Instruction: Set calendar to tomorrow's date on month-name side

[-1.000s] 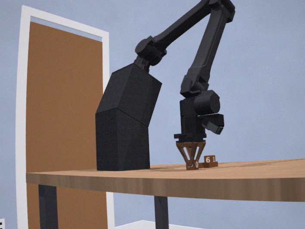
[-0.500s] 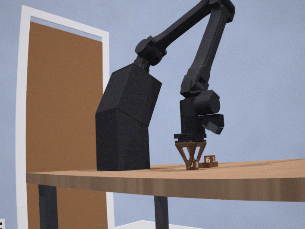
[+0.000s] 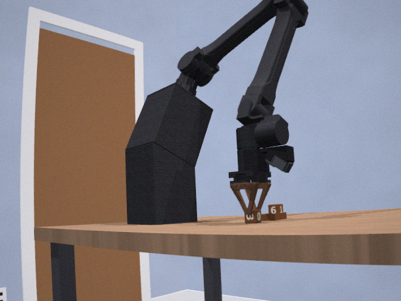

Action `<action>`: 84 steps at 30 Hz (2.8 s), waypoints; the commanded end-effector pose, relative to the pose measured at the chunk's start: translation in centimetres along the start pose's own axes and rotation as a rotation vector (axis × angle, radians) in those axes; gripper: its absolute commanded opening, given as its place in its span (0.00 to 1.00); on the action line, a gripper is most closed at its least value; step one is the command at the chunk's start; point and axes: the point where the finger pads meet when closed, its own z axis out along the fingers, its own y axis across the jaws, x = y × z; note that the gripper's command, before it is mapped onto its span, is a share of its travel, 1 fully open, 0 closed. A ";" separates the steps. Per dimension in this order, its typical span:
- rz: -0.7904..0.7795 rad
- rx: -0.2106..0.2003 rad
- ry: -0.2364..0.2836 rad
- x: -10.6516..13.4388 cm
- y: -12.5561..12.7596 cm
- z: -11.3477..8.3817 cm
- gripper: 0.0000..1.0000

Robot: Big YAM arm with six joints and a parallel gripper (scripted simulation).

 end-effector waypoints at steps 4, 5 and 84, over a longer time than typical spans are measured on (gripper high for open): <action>0.006 0.007 -0.028 -1.0 -0.8 -4.7 0.45; 0.006 0.007 -0.028 -1.0 -0.8 -5.3 0.45; 1.146 -0.005 -0.024 -0.4 -0.9 -7.2 1.00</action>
